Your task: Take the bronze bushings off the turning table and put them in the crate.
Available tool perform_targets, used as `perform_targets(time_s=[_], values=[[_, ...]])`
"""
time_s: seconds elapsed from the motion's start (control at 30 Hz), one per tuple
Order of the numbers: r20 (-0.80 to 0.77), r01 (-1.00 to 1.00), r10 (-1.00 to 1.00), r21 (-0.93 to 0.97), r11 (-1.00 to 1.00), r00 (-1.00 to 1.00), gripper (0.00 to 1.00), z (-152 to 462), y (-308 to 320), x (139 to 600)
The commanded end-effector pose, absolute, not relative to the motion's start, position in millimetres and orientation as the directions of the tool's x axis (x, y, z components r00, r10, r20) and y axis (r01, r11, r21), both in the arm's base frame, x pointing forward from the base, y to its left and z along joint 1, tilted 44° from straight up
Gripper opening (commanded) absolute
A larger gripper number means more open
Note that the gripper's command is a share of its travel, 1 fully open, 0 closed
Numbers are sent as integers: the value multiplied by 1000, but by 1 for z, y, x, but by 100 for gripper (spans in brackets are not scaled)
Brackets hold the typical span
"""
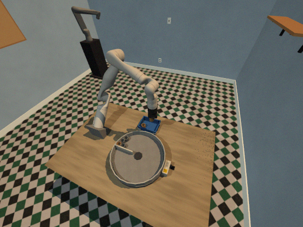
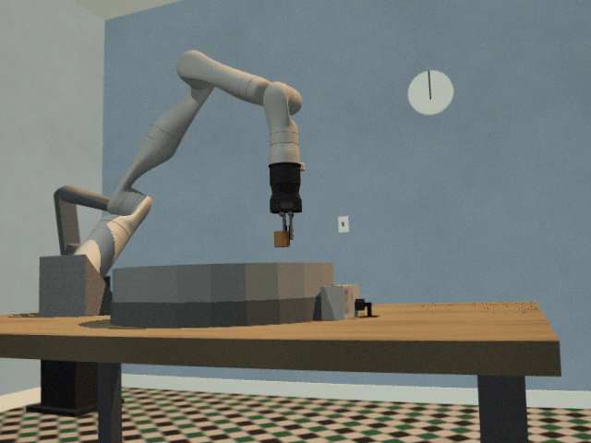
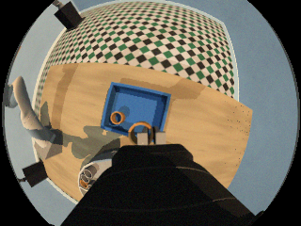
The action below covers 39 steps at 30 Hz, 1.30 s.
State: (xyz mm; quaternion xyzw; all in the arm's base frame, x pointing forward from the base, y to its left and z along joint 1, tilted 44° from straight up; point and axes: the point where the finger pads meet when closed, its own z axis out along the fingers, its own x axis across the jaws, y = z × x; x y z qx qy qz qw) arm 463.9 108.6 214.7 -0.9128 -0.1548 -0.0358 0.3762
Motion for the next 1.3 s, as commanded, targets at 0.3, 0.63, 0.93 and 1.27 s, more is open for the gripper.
perform_targets(time_s=[0.3,0.63,0.93,1.27], values=[[183,311,256,-675,-669,949,0,199,125,463],[183,311,256,-675,-669,949,0,199,125,463],[183,311,257,-674,-670,949,0,182,141,462],[184,311,256,-674,-670,949,0,179,144,462]])
